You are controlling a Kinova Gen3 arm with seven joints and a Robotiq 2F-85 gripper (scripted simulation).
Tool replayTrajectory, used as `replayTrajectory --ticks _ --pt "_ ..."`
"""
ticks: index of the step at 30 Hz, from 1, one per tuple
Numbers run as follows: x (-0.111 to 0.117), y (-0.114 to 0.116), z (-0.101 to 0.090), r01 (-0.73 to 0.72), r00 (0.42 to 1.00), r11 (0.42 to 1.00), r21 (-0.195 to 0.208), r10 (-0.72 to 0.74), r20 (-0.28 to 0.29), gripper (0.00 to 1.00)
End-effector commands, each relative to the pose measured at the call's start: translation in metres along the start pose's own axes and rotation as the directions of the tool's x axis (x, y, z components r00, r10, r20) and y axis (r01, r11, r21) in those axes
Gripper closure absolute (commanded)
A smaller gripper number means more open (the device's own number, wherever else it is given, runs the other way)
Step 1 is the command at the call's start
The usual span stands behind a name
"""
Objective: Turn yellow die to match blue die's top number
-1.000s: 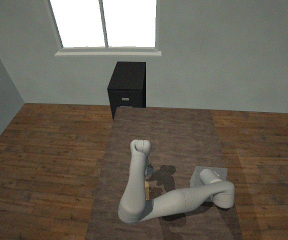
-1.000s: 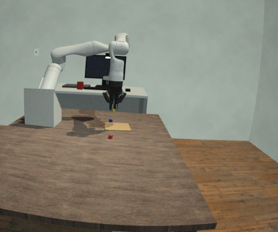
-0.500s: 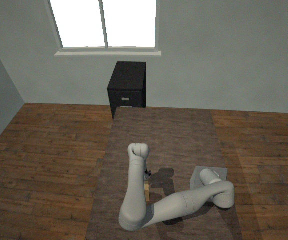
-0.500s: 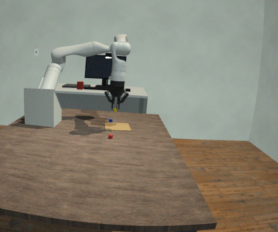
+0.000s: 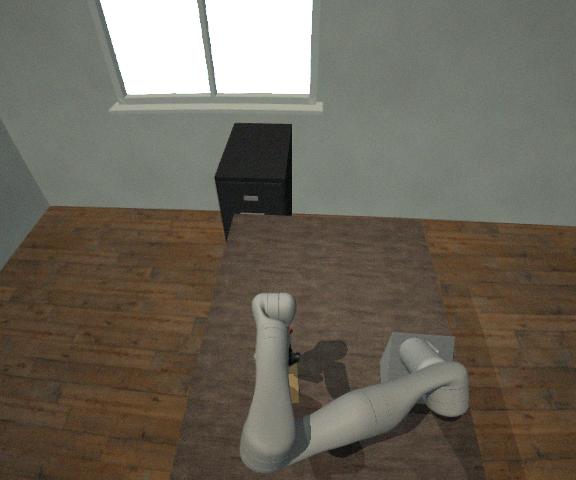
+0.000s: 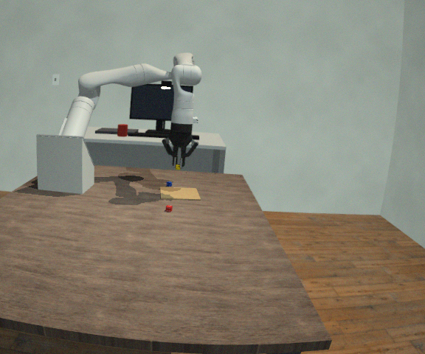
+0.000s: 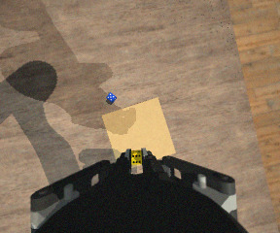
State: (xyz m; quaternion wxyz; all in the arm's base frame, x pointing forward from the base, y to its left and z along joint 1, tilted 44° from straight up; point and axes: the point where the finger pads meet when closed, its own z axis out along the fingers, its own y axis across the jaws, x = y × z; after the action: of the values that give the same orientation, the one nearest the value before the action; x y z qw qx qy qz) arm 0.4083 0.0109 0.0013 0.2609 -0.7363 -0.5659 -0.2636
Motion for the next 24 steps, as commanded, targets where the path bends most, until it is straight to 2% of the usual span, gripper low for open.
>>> replayTrajectory --ticks 1,12,24 --pt "0.006 0.003 -0.001 -0.050 0.999 0.999 -0.009 0.050 -0.005 0.89" --pt "0.015 0.004 -0.001 -0.183 0.983 0.983 -0.008 0.183 -0.009 0.89" --pt "0.019 0.004 0.000 -0.236 0.972 0.972 -0.007 0.236 -0.010 0.89"
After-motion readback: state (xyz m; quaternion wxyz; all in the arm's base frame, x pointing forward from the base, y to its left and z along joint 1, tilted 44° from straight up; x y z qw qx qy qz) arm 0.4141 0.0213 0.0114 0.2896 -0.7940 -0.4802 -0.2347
